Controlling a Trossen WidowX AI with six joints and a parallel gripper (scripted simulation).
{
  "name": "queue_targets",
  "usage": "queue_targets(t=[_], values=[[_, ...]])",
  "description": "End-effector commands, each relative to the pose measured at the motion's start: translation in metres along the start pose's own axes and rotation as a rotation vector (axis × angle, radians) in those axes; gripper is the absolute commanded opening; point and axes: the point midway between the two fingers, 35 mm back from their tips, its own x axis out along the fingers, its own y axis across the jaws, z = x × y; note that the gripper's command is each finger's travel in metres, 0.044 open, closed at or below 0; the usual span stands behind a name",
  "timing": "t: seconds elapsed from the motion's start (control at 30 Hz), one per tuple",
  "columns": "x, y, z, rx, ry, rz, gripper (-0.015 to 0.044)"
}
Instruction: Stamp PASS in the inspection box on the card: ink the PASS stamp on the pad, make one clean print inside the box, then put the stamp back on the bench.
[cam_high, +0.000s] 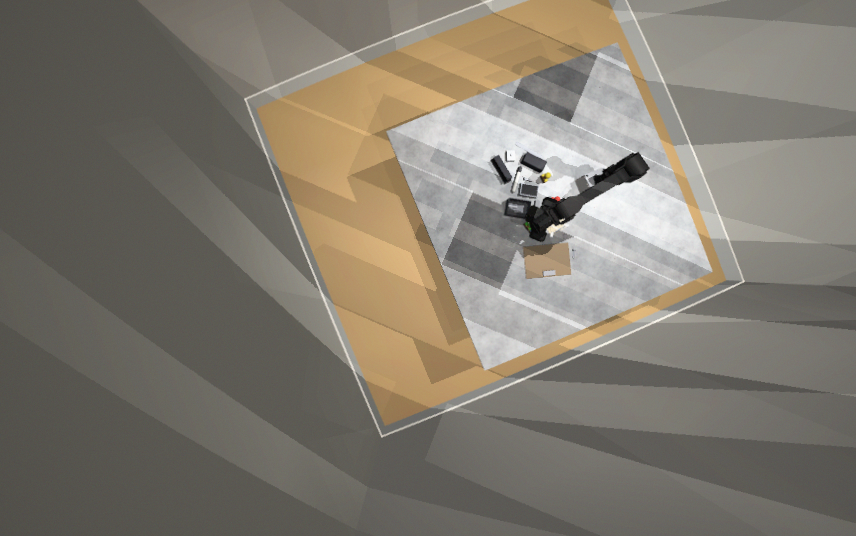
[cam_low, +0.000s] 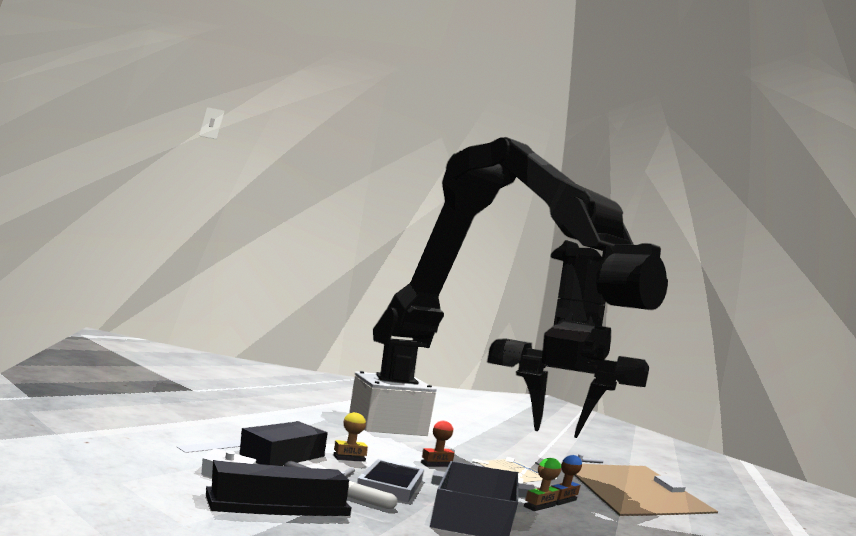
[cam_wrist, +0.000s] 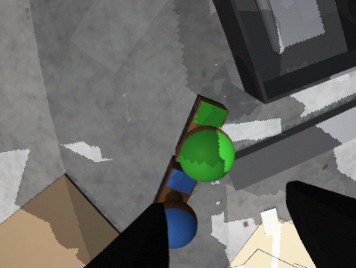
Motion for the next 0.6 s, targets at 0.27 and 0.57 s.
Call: queue_targets(t=[0.27, 0.57], values=[[0.012, 0.002, 0.003, 0.020, -0.007, -0.014, 0.0221], [0.026, 0.003, 0.004, 0.020, -0.008, -0.014, 0.0221]])
